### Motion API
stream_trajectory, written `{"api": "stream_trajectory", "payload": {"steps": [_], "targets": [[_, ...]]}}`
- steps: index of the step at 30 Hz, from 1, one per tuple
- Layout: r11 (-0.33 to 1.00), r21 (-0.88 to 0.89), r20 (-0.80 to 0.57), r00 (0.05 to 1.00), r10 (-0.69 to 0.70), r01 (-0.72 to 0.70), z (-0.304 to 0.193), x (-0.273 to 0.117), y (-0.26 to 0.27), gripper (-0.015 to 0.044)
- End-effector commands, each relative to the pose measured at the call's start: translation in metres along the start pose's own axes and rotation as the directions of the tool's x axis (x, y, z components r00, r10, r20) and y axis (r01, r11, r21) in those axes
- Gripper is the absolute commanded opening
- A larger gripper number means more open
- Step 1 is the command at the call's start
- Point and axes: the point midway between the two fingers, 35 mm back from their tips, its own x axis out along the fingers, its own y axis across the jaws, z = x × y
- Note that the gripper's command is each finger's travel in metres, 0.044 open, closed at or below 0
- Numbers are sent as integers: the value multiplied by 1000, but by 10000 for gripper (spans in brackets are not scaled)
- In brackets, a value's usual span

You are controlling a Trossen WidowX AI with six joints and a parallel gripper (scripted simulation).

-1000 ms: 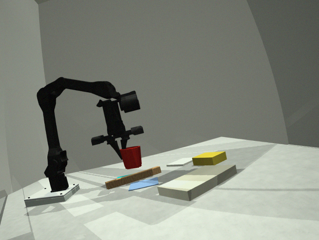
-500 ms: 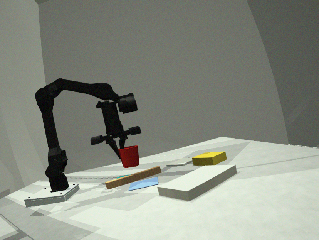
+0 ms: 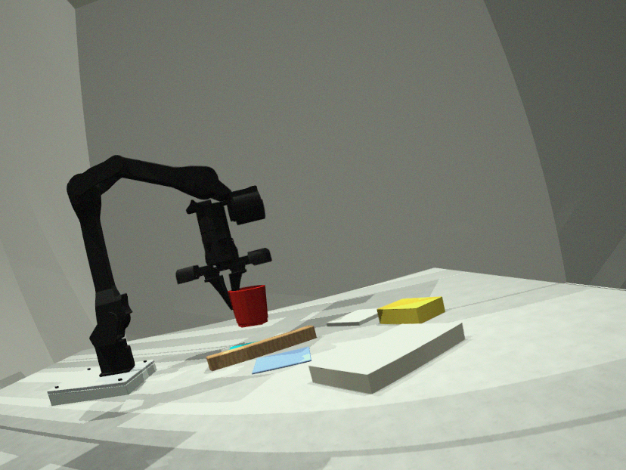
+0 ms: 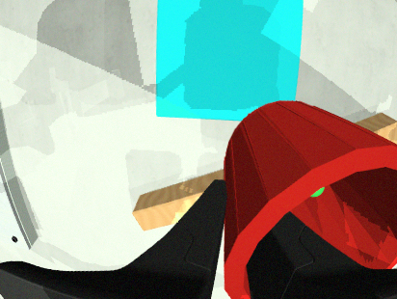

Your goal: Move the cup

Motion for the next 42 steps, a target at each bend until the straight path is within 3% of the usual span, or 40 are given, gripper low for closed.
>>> {"api": "stream_trajectory", "payload": {"steps": [1, 42], "targets": [[1000, 2, -5, 1000, 5, -5, 6, 1, 6, 0], [1000, 2, -1, 1000, 7, -7, 47, 17, 29, 0]]}}
